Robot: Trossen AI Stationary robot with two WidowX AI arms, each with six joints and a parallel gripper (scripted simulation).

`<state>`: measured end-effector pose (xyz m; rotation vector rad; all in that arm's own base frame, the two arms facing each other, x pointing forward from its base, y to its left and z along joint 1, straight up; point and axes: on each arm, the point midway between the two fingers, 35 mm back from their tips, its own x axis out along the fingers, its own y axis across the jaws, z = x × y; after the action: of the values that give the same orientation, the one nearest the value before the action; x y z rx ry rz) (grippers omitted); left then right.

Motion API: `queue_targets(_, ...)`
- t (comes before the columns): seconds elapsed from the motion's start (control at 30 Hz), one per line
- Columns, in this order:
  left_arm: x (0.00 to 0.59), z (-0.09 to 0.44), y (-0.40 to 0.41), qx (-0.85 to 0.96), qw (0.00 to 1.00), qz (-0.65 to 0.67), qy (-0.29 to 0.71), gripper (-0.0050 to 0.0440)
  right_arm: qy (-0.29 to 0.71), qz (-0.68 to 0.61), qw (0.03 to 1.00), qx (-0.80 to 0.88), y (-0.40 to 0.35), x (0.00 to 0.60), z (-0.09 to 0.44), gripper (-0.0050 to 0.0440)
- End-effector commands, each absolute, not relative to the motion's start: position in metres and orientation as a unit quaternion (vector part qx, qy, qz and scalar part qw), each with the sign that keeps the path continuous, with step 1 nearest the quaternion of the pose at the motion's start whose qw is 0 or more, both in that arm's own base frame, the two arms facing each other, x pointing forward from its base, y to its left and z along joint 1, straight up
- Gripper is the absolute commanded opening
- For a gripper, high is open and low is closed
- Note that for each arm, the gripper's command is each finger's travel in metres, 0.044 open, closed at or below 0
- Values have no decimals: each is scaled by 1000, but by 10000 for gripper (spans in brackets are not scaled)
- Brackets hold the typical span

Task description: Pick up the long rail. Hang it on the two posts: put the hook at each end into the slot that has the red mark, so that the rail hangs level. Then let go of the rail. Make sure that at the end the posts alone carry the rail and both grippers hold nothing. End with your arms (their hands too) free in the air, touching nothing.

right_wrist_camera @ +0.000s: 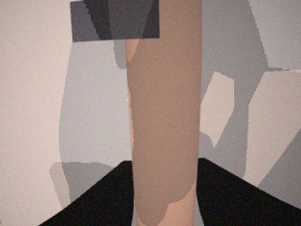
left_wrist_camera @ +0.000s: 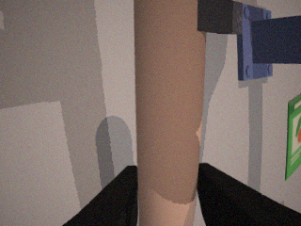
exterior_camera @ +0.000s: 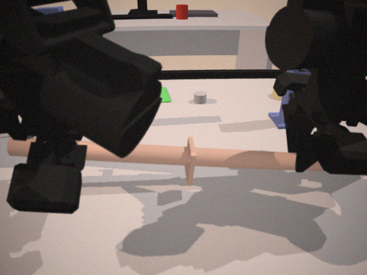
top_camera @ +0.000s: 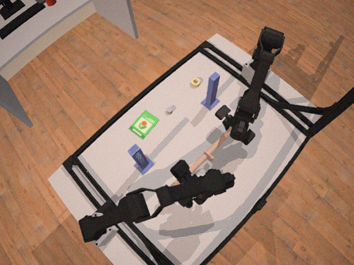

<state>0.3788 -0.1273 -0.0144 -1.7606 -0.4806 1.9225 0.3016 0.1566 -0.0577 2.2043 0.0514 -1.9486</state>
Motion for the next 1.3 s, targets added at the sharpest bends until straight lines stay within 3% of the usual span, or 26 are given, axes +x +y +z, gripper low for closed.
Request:
queue_targets(0.0,379,-14,-127,-643,244,704,-178,0,15,-658,100,746,156,300,-59,0)
queue_targets(0.17,379,-14,-127,-643,244,704,-178,0,15,-658,100,746,157,301,-60,0)
queue_targets(0.2,379,-14,-127,-643,244,704,-178,0,15,-658,100,746,157,301,-60,24)
queue_targets(0.27,379,-14,-127,-643,244,704,-178,0,15,-658,100,746,157,301,-60,24)
queue_targets(0.77,379,-15,-128,-643,244,704,-178,0,15,-658,100,746,157,301,-59,384)
queue_targets(0.83,379,-15,-128,-643,244,704,-178,0,15,-658,100,746,157,301,-59,384)
queue_targets(0.9,379,-15,-128,-643,244,704,-178,0,15,-658,100,746,157,301,-59,432)
queue_targets(1.27,379,-15,-128,-643,244,704,-178,0,15,-658,100,746,159,296,-30,440)
